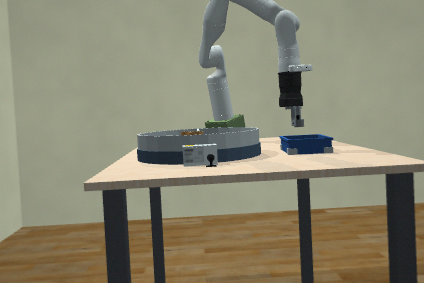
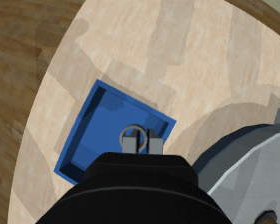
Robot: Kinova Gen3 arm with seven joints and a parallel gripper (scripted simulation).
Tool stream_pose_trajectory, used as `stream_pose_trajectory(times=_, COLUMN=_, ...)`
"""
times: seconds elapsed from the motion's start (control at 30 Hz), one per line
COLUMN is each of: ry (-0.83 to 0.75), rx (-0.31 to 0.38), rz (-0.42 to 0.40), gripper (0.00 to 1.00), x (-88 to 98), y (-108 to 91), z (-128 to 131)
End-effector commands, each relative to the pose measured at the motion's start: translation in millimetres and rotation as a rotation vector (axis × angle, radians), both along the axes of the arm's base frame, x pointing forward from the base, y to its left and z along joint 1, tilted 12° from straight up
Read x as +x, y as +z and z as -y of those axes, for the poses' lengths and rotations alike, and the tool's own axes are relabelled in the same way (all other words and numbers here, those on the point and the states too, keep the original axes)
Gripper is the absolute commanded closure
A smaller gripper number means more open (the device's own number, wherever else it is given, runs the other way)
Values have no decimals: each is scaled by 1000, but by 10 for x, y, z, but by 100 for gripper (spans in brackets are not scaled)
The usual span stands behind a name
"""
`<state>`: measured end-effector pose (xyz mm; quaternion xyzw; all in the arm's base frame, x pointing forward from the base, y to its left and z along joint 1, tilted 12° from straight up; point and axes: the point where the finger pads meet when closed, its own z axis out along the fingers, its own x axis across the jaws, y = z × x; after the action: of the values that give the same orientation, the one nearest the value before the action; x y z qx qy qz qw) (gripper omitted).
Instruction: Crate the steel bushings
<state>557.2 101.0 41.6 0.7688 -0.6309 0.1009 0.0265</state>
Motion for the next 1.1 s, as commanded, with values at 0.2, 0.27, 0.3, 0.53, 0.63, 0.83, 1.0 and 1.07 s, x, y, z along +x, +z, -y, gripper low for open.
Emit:
stream_pose_trajectory(times=0.2, ry=2, rx=1, rz=-3, gripper=100, x=23, y=-263, z=26)
stream_pose_trajectory(times=0.27, ry=2, rx=1, rz=-3, gripper=100, x=23, y=-263, z=26)
stream_pose_trajectory(times=0.3, ry=2, rx=1, rz=-3, gripper=100, x=23, y=-263, z=26)
stream_pose_trajectory(times=0.53, ry=2, rx=1, rz=-3, gripper=100, x=26, y=-277, z=29)
stream_pose_trajectory(times=0.63, ry=2, rx=1, rz=-3, gripper=100, x=32, y=-328, z=37)
stream_pose_trajectory(times=0.83, ry=2, rx=1, rz=-3, gripper=100, x=34, y=-345, z=40)
stream_pose_trajectory(times=1.0, ry=2, rx=1, rz=-3, gripper=100, x=34, y=-345, z=40)
stream_pose_trajectory(times=1.07, ry=2, rx=1, rz=-3, gripper=100, x=34, y=-345, z=40)
